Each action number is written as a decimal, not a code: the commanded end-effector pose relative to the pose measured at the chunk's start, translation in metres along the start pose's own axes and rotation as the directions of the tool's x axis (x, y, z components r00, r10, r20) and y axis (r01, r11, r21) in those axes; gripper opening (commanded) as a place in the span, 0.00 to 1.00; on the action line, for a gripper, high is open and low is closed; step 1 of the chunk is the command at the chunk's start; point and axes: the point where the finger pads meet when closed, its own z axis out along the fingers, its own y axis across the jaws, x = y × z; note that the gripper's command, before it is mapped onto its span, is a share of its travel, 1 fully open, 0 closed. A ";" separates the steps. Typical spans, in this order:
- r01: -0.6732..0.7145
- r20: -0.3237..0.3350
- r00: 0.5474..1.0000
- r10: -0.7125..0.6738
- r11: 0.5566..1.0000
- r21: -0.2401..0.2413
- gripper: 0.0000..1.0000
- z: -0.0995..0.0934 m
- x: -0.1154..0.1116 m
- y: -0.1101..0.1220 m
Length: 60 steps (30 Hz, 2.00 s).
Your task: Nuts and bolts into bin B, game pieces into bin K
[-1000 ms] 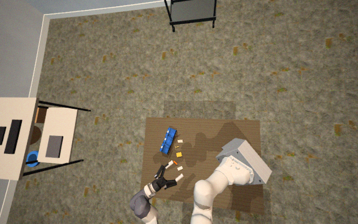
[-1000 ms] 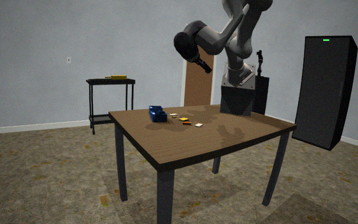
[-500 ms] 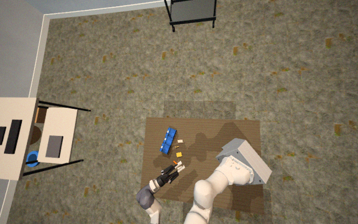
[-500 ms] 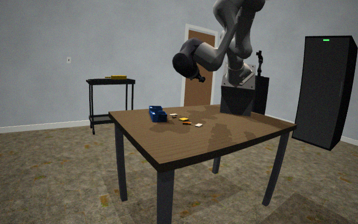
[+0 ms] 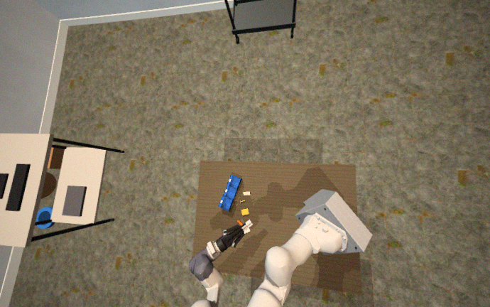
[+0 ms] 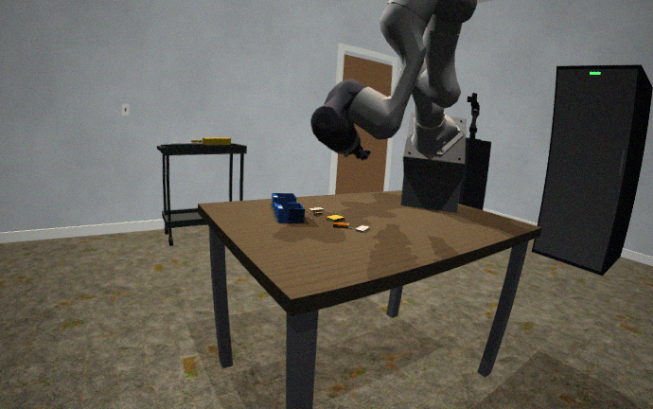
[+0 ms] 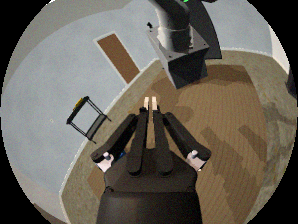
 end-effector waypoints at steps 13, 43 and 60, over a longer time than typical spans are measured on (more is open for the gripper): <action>0.293 0.083 0.954 -0.288 0.955 -0.047 0.05 0.001 -0.006 -0.003; 0.622 0.262 0.758 -0.598 0.783 -0.012 0.05 0.002 -0.015 -0.013; 0.765 0.347 0.582 -0.735 0.640 0.071 0.05 0.000 -0.019 -0.019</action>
